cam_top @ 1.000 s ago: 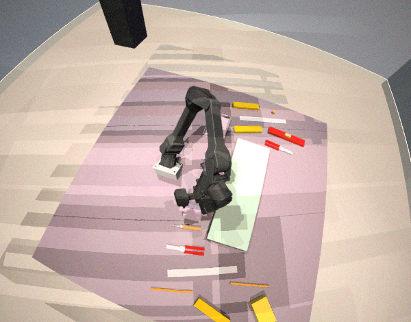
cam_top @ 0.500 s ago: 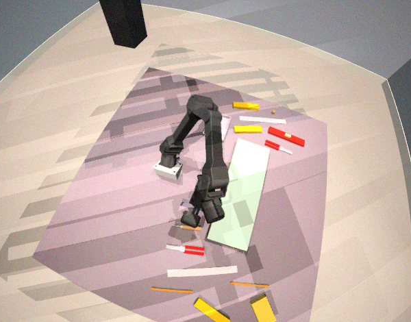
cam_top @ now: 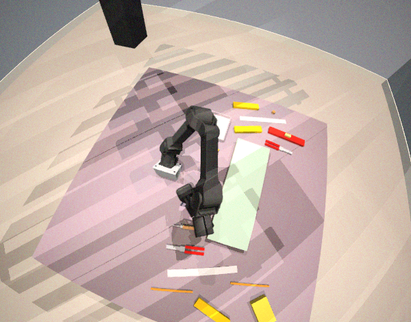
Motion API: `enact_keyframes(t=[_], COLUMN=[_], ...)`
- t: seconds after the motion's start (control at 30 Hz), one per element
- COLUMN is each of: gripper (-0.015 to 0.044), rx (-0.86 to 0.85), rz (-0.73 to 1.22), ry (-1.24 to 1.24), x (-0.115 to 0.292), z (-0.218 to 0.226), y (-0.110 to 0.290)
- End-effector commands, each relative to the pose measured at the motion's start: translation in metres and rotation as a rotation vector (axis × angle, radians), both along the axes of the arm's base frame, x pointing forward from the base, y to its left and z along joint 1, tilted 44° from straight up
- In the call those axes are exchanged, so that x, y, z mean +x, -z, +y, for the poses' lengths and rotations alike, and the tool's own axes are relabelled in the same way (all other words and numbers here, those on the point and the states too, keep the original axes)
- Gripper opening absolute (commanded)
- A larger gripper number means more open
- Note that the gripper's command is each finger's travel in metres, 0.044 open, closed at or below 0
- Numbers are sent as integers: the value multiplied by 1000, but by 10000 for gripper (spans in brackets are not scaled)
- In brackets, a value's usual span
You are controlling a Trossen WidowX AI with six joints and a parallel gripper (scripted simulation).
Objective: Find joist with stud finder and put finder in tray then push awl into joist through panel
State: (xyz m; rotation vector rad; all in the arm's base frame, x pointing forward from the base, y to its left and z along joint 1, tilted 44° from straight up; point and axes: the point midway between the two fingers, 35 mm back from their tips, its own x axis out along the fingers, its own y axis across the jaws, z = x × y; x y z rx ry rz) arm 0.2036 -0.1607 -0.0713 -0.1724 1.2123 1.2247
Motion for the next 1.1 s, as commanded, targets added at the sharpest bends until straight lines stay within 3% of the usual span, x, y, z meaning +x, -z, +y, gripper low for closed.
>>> enact_keyframes(t=[0.0,0.1,1.07], gripper=[440,440,440], rx=[240,258,258], rz=[-546,-612,-612], ry=[-488,-543,-543], x=[2,2,2], z=[-8,-8,6], y=[20,22,37])
